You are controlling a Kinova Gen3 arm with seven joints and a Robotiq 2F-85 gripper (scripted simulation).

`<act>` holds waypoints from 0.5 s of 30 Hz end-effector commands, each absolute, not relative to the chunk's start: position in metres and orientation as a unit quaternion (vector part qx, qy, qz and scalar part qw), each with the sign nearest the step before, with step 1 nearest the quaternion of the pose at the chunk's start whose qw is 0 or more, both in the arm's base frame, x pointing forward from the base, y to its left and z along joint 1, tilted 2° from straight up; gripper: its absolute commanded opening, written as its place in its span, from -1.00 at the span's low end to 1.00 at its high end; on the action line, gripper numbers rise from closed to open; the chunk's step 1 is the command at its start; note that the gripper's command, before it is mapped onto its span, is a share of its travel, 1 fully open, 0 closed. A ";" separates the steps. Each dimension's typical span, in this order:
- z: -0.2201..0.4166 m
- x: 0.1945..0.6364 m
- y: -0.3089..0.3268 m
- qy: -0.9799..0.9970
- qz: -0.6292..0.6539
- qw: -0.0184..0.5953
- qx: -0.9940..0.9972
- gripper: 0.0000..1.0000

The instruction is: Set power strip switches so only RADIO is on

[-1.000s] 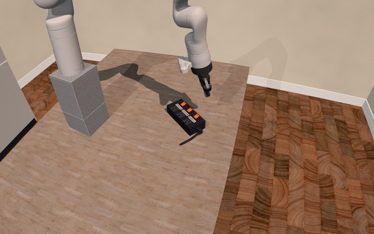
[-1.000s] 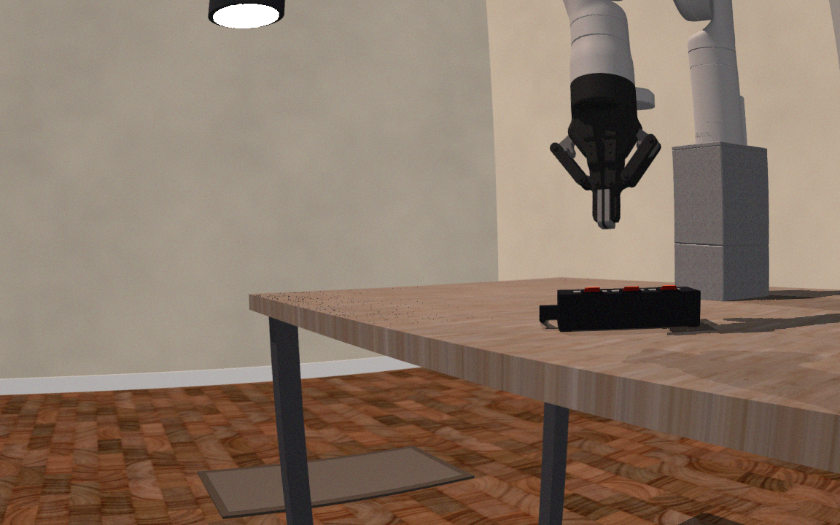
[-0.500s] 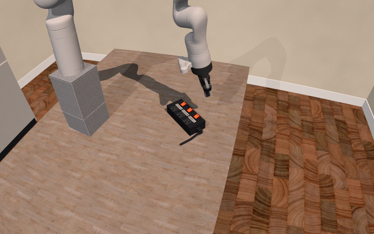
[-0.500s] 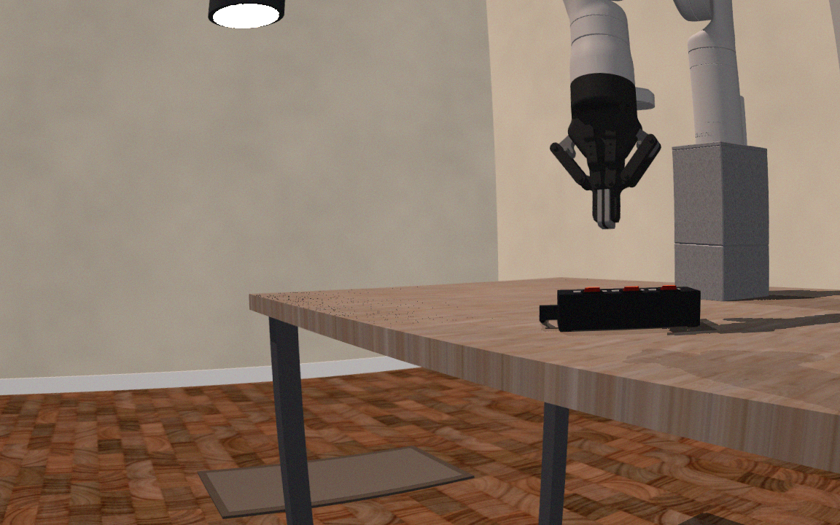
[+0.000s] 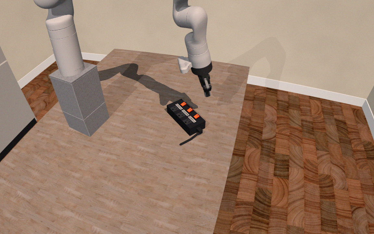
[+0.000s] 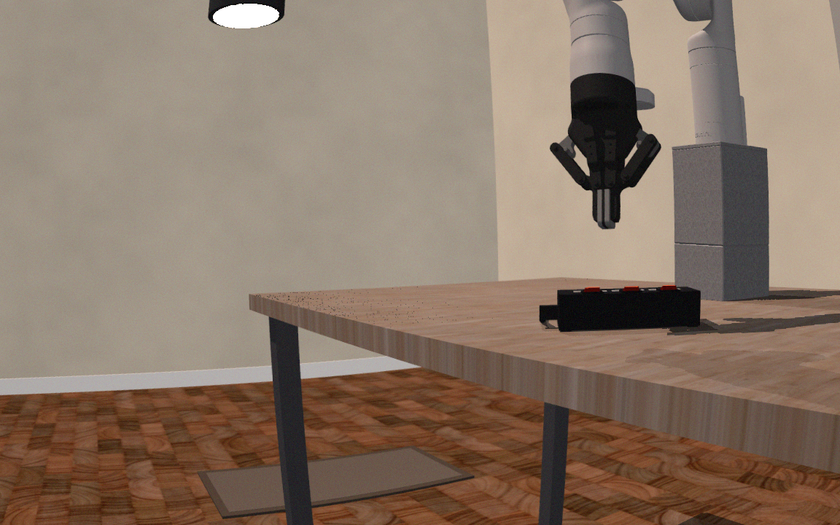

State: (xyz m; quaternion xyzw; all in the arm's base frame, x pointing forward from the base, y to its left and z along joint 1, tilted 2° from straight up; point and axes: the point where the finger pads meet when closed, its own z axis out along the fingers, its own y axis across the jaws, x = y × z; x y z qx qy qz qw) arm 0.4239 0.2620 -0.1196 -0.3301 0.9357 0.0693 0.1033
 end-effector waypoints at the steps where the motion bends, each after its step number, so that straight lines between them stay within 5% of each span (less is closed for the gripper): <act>1: -0.120 0.422 0.263 0.938 0.073 0.103 -0.323 -1.00; 15: -0.135 0.425 0.266 0.938 0.073 0.104 -0.322 -1.00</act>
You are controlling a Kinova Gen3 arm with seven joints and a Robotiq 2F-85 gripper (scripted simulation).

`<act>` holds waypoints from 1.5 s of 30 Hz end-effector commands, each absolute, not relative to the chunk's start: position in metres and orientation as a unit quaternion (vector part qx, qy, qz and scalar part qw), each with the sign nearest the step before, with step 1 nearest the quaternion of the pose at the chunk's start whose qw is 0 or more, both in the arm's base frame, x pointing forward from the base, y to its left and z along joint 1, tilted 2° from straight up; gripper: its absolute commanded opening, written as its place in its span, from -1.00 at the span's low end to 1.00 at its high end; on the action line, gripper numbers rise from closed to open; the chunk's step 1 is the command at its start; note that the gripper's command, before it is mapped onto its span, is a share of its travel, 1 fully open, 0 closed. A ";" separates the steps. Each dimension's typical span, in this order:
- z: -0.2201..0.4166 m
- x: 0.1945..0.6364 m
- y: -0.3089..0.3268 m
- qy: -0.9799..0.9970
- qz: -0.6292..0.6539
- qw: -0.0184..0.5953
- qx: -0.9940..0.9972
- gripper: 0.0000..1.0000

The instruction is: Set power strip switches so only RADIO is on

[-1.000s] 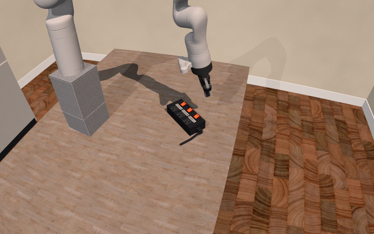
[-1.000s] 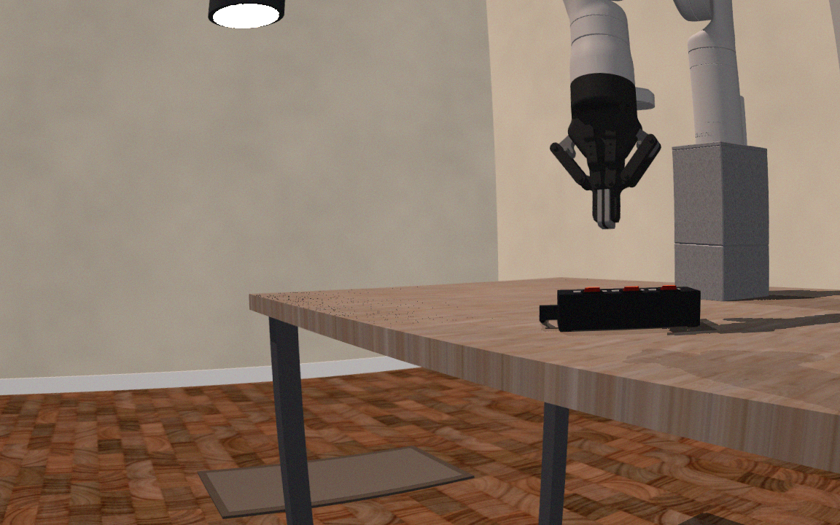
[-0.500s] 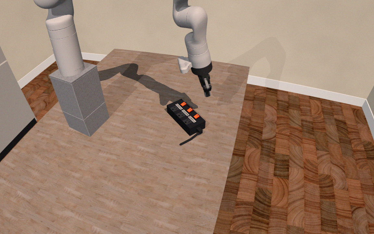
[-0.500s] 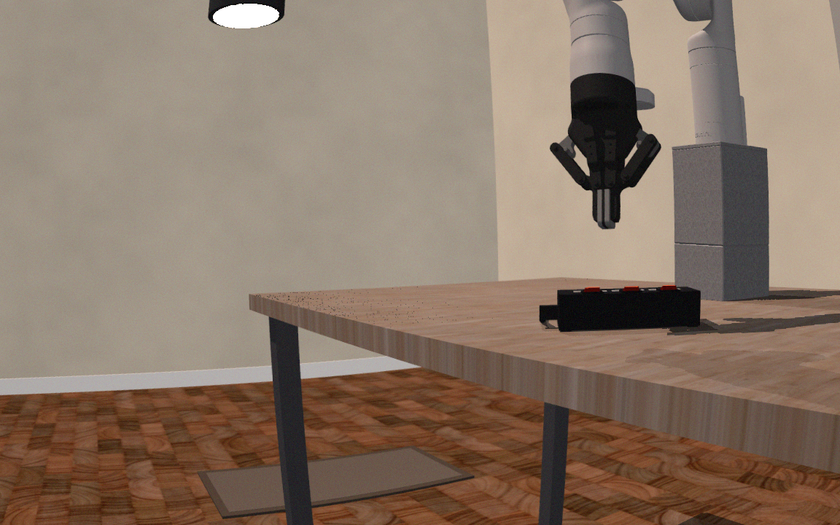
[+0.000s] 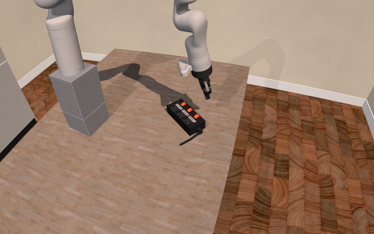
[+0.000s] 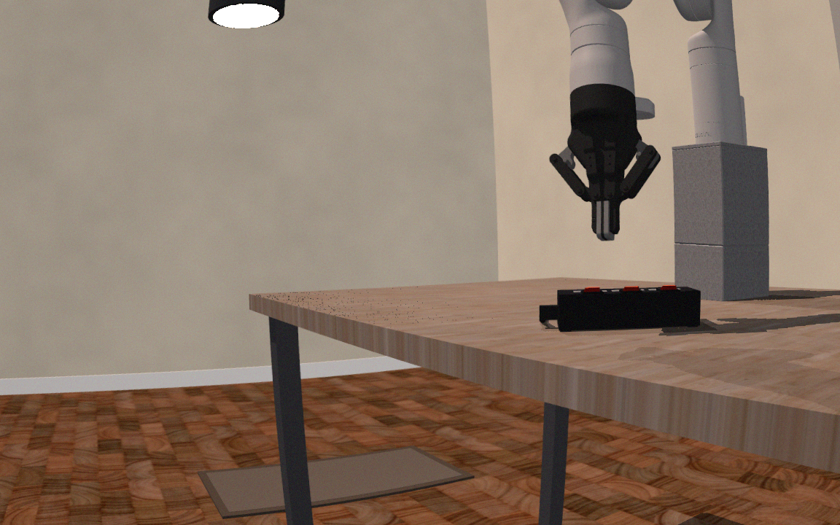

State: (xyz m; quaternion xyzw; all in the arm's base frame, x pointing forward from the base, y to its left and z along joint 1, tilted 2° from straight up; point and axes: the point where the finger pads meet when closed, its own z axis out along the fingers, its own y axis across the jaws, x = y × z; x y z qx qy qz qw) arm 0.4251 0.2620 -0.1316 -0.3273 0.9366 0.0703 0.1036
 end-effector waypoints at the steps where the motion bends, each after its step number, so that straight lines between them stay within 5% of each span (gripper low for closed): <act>1: -0.135 0.425 0.266 0.938 0.073 0.104 -0.322 -1.00; 45: -0.195 0.425 0.268 0.938 0.073 0.105 -0.322 -1.00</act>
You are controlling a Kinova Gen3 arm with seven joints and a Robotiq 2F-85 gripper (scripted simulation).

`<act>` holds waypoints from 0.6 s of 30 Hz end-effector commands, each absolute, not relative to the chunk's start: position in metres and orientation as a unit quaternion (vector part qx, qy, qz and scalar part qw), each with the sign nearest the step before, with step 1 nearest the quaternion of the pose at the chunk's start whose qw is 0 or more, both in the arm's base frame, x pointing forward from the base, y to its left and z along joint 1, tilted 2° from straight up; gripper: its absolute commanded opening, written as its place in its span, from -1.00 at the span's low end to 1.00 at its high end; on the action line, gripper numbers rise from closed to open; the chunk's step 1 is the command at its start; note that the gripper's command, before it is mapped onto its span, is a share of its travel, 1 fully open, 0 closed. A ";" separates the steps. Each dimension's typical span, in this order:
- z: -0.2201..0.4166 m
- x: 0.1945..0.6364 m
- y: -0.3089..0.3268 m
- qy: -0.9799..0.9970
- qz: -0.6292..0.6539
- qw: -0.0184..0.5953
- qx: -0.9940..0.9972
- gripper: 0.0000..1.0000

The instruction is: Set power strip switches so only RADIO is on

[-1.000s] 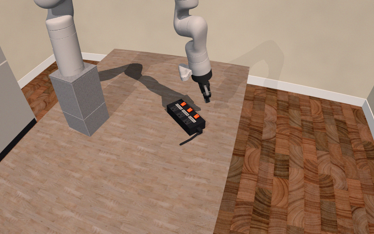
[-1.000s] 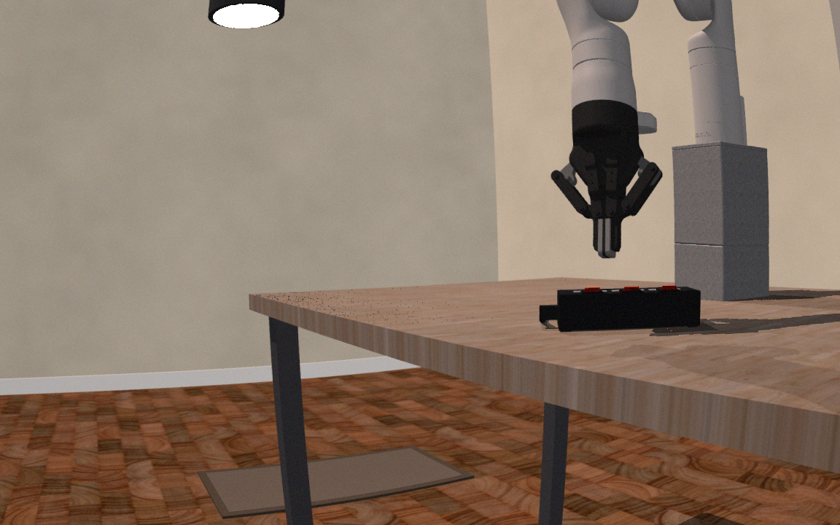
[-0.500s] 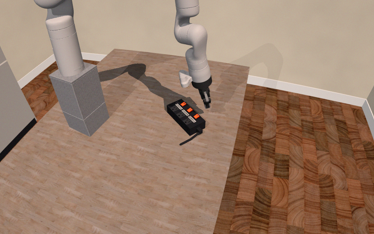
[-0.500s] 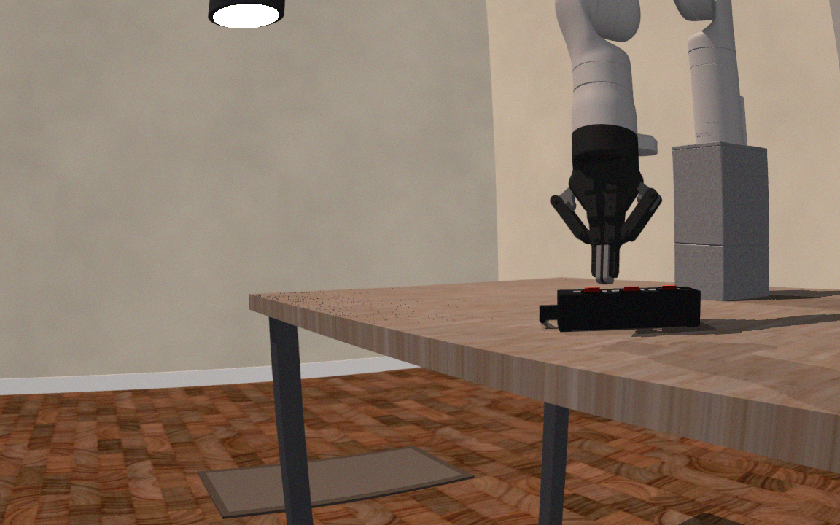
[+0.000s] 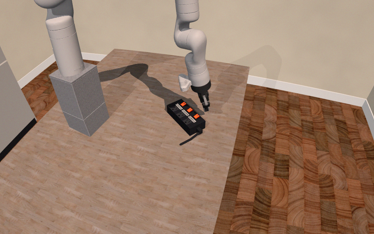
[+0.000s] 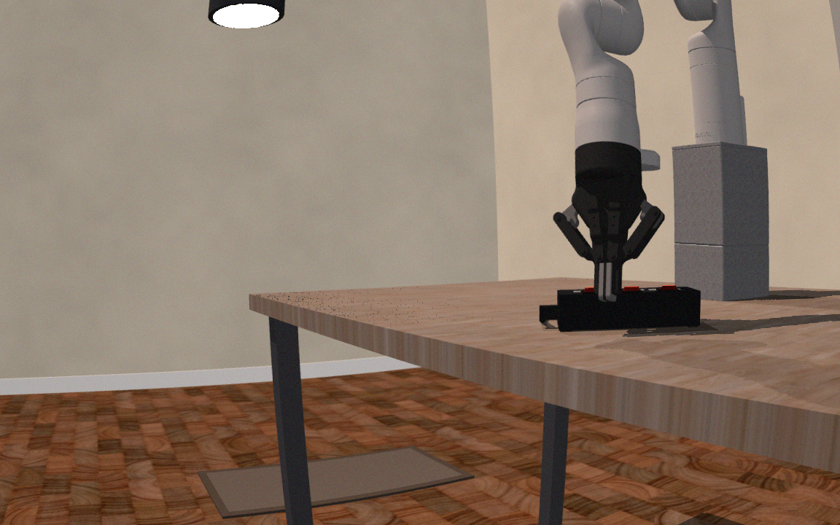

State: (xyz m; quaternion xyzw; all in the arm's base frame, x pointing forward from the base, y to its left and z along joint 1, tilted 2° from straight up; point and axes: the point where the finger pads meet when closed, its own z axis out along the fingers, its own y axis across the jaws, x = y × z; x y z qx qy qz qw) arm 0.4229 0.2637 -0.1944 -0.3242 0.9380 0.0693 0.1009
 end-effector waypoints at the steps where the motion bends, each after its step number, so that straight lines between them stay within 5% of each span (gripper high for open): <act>1: -0.205 0.424 0.267 0.938 0.072 0.105 -0.322 -1.00; 18: -0.208 0.425 0.268 0.938 0.072 0.107 -0.323 -1.00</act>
